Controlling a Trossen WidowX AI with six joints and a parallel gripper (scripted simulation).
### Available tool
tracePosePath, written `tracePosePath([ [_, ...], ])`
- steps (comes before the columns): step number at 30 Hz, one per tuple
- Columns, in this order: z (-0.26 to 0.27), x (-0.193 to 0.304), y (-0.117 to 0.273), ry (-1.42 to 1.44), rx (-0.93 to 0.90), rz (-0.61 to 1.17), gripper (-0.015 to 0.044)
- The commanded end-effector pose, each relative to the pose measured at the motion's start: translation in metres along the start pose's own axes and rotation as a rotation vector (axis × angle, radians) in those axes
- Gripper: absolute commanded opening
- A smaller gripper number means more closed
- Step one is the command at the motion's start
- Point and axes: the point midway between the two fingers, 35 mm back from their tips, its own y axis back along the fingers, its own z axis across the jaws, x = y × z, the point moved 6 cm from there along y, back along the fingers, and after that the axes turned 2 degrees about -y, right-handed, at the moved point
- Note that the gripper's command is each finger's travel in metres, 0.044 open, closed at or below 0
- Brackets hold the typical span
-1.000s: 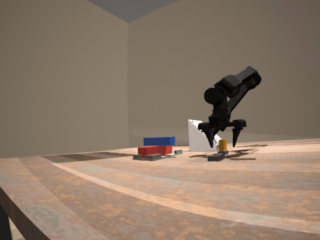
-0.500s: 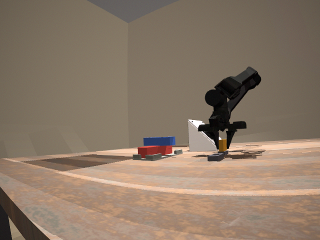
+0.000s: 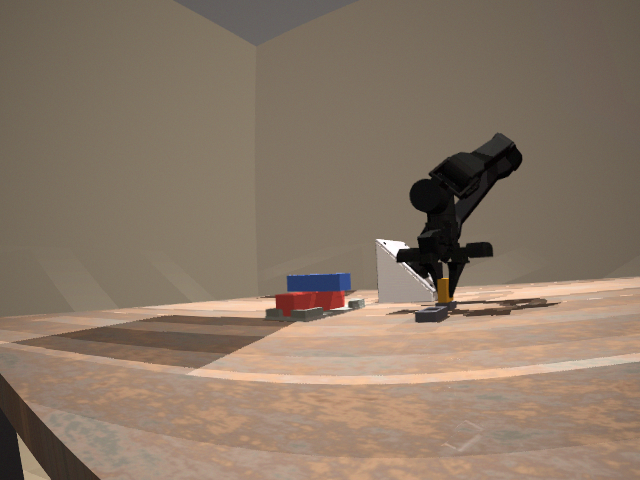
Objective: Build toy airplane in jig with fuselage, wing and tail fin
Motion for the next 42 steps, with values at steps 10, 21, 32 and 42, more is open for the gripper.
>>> tracePosePath([
  [10, 0.0, -0.006, 0.027, -0.003, 0.022, -0.004, 0.0],
  [21, -0.001, -0.008, 0.062, -0.031, 0.025, -0.015, 0.0],
  [32, -0.002, -0.005, 0.097, -0.058, 0.018, -0.022, 0.0],
  [42, -0.001, 0.001, 0.129, -0.081, 0.003, -0.028, 0.0],
])
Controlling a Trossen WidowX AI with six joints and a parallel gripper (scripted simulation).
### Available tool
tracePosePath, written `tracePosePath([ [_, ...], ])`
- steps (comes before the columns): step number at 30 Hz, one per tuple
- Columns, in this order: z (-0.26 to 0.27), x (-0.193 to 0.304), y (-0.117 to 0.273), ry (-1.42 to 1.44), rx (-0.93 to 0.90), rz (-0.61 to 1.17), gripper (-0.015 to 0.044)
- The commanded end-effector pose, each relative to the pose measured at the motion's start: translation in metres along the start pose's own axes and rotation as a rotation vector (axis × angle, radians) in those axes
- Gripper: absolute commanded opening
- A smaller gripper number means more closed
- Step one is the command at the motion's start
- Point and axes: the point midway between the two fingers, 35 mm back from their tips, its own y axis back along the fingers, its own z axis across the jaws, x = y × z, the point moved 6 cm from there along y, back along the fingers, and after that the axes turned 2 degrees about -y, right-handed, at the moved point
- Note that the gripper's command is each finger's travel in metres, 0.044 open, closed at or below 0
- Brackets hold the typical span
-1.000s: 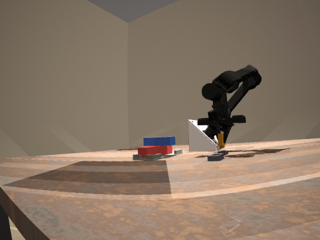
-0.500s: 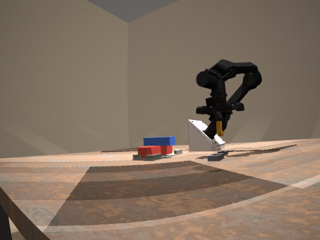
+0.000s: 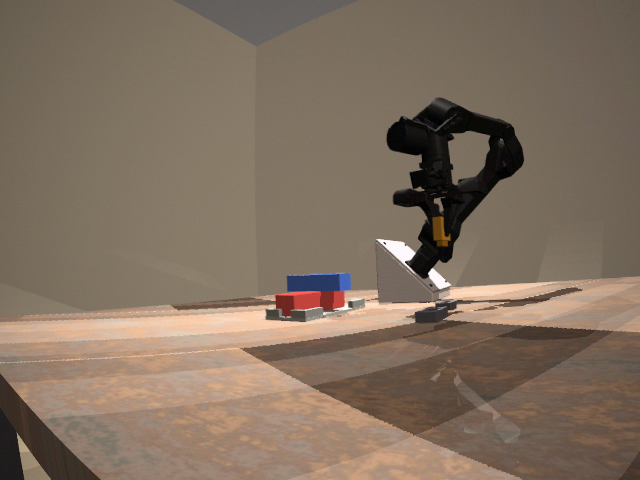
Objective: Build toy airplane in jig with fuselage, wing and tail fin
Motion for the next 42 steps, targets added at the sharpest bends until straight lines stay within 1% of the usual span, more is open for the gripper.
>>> tracePosePath([
  [1, 0.0, 0.003, 0.013, -0.005, -0.004, -0.004, 0.0],
  [5, -0.001, 0.001, 0.014, -0.004, -0.004, -0.004, 0.0],
  [21, -0.02, -0.036, 0.018, 0.024, 0.0, -0.003, 0.0],
  [42, -0.057, -0.085, 0.016, 0.047, 0.008, 0.001, 0.0],
])
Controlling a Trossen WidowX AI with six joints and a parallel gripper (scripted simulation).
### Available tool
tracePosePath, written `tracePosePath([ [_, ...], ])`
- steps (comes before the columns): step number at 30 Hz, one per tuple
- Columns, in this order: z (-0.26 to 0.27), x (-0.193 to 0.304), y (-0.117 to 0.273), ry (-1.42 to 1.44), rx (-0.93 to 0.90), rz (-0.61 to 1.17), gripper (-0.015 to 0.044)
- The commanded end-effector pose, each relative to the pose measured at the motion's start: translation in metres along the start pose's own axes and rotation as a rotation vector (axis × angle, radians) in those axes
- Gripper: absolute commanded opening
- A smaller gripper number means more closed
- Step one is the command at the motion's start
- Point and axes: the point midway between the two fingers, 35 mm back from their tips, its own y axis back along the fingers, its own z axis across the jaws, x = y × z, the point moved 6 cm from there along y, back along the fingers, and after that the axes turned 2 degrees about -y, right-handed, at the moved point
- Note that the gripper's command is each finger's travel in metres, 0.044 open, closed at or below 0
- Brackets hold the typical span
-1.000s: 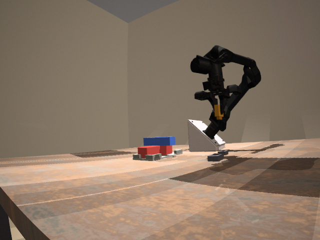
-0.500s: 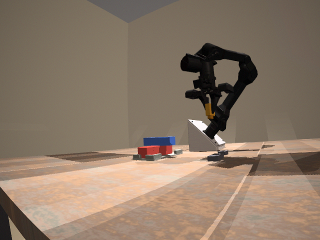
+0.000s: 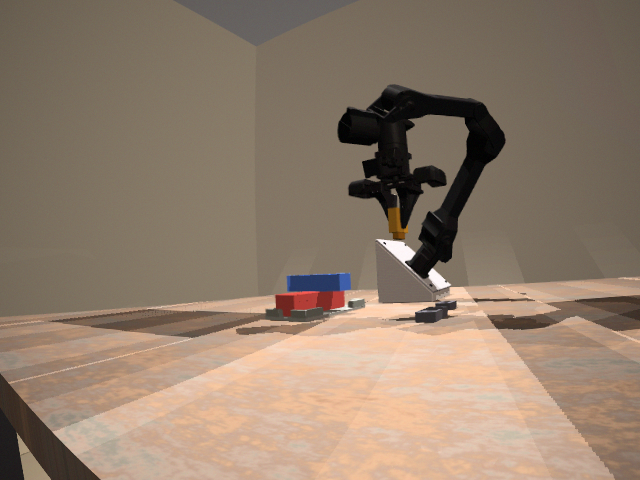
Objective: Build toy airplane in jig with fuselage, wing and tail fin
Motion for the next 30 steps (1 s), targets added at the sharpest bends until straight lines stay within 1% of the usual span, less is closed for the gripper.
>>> tracePosePath([
  [1, -0.009, -0.01, 0.0, 0.013, 0.005, -0.003, 0.0],
  [30, -0.077, -0.066, -0.015, 0.071, 0.007, -0.001, 0.0],
])
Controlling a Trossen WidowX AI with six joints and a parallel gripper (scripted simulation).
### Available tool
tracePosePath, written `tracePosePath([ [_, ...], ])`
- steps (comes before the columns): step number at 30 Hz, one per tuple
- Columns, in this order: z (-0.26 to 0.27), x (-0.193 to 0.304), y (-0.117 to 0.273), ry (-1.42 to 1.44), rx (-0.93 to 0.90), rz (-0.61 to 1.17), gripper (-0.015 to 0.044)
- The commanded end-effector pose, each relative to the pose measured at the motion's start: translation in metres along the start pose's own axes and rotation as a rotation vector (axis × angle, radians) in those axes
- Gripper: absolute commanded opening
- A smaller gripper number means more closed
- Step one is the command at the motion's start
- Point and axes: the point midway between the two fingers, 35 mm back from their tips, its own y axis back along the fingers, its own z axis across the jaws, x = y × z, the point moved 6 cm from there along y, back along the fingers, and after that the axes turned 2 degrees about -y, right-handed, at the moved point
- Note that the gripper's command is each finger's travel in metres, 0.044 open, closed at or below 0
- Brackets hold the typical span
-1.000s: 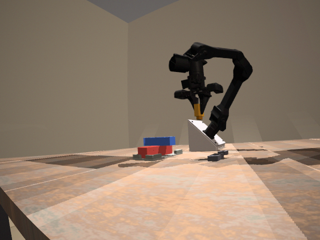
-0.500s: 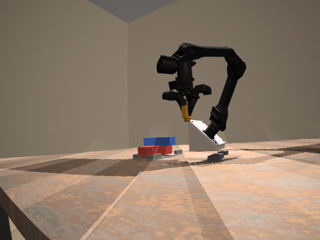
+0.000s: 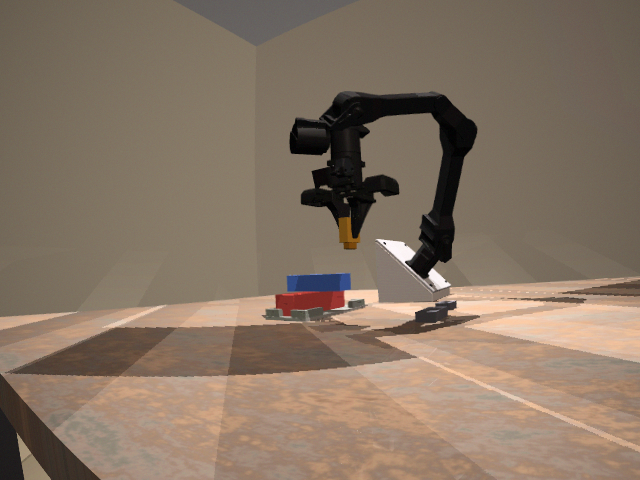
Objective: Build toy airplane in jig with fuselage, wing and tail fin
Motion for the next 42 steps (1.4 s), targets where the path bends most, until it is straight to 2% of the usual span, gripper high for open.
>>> tracePosePath([
  [1, -0.012, -0.007, -0.002, 0.015, 0.004, -0.003, 0.0],
  [36, -0.105, -0.045, -0.043, 0.092, -0.002, 0.004, 0.0],
  [39, -0.105, -0.045, -0.042, 0.092, -0.002, 0.004, 0.0067],
  [42, -0.105, -0.045, -0.042, 0.092, -0.002, 0.004, 0.0067],
])
